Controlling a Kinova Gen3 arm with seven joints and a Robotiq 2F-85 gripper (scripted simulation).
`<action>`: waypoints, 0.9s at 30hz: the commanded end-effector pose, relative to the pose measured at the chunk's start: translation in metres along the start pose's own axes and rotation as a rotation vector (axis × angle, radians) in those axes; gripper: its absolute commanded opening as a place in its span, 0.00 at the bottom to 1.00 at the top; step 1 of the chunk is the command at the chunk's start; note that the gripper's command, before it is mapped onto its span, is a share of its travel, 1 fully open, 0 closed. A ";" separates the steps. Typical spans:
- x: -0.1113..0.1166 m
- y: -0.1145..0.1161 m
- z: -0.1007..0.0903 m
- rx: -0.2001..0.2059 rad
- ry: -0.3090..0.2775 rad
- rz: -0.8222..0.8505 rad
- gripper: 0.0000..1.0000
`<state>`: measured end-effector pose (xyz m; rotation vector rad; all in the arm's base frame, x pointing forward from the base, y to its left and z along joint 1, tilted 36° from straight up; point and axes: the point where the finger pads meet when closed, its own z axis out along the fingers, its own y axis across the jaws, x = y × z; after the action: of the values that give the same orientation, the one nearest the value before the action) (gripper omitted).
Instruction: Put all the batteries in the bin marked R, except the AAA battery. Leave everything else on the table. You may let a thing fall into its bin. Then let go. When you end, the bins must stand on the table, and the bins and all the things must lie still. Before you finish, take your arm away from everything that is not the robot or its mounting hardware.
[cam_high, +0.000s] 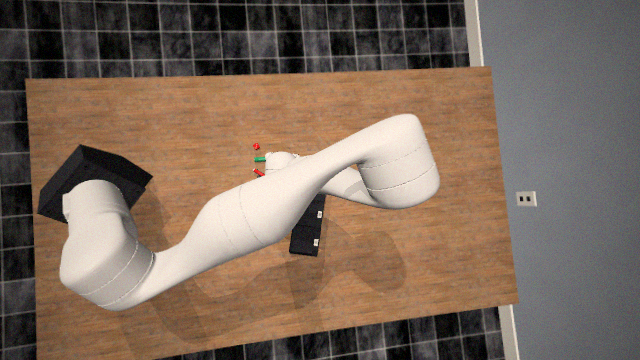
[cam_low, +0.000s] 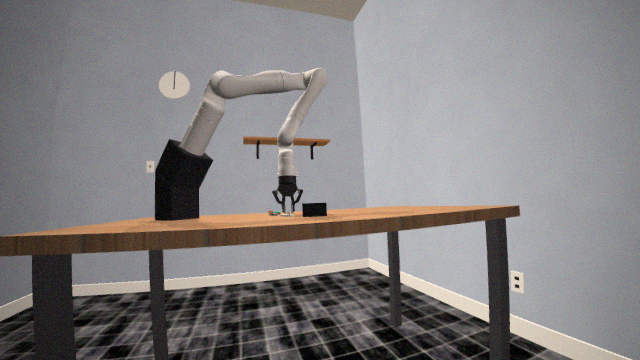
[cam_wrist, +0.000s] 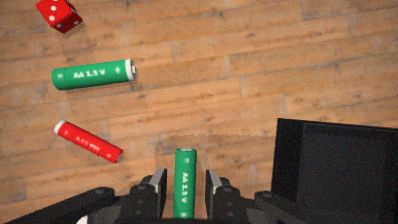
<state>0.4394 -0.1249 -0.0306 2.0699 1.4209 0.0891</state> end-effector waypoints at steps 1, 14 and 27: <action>-0.003 -0.001 0.002 0.003 -0.004 0.002 0.29; -0.002 -0.001 0.002 0.003 -0.004 0.002 0.09; -0.002 -0.001 0.002 0.003 -0.004 0.002 0.09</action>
<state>0.4379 -0.1277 -0.0322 2.0734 1.4171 0.0821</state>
